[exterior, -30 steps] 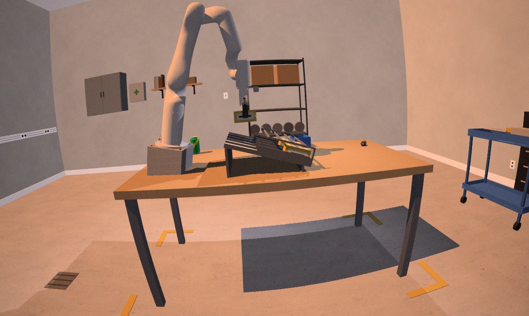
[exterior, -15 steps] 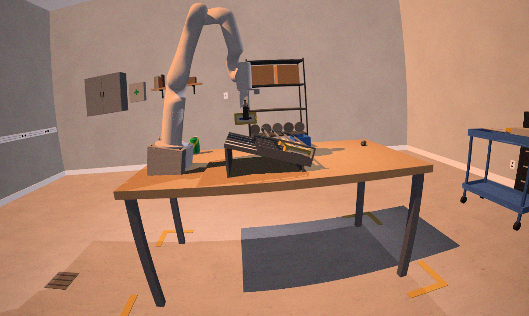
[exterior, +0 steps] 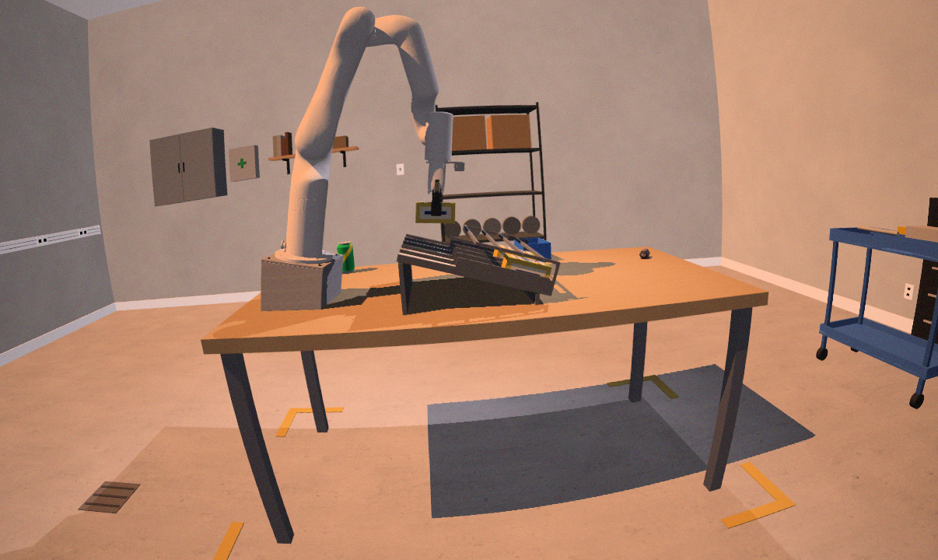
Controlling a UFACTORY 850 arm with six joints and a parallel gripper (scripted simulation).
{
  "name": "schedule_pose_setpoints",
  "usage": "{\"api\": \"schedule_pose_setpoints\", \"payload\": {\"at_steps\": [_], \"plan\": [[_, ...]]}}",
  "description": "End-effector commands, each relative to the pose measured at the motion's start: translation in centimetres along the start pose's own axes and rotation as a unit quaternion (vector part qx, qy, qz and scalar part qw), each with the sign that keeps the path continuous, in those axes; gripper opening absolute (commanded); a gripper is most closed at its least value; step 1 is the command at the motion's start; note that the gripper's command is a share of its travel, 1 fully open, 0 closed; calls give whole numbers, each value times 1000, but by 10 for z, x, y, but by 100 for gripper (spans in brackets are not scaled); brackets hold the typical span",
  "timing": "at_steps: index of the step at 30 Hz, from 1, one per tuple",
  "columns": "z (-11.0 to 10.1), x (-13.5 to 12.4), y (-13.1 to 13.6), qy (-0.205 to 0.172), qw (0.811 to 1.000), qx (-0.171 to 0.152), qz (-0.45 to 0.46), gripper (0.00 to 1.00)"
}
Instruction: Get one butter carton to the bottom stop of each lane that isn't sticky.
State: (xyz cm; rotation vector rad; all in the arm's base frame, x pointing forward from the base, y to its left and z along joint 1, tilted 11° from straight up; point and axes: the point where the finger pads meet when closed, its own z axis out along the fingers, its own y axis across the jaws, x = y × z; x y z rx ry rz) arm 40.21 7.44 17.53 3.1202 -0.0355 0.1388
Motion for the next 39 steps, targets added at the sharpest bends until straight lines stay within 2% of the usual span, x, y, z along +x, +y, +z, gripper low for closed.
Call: {"api": "schedule_pose_setpoints", "payload": {"at_steps": [1, 16, 17, 33, 34, 39], "plan": [[0, 0, 0, -48, 999, 0, 0, 0], [0, 0, 0, -48, 999, 0, 0, 0], [0, 1, 0, -97, 995, -1, 0, 0], [0, 1, 0, -97, 995, -1, 0, 0], [29, -5, 1, -98, 995, -1, 0, 0], [29, -5, 1, -98, 995, -1, 0, 0]]}}
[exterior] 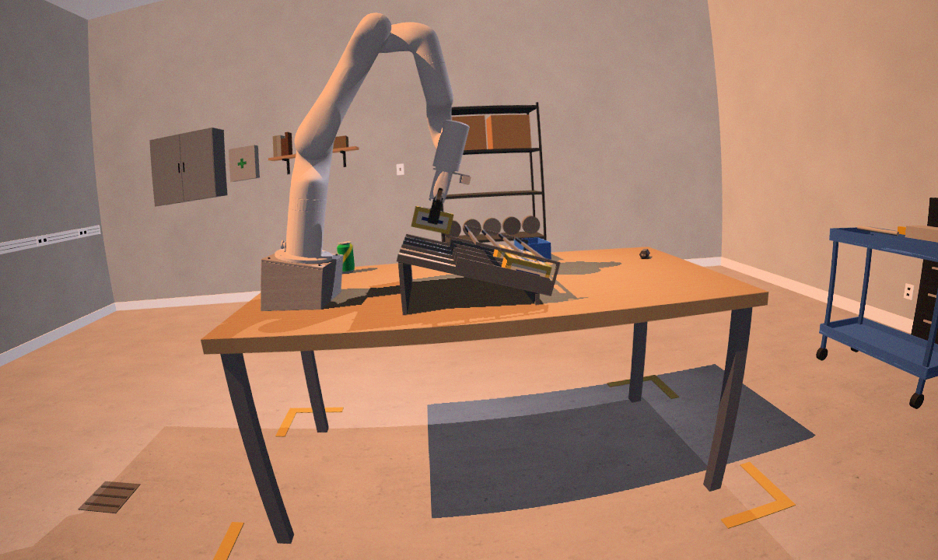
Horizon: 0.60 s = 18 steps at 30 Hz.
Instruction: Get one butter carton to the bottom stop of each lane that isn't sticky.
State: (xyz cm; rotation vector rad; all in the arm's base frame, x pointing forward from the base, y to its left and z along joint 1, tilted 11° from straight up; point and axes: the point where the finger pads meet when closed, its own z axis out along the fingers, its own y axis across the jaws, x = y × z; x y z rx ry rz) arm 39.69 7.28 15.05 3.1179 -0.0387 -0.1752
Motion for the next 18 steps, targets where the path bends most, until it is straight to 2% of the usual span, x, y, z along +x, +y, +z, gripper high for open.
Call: {"api": "schedule_pose_setpoints", "payload": {"at_steps": [1, 11, 12, 18], "plan": [[5, 3, -1, 3, 1000, 1, 0, 0], [5, 3, -1, 3, 1000, 1, 0, 0], [25, 3, 0, 2, 1000, 1, 0, 0], [25, 3, 0, 2, 1000, 1, 0, 0]]}}
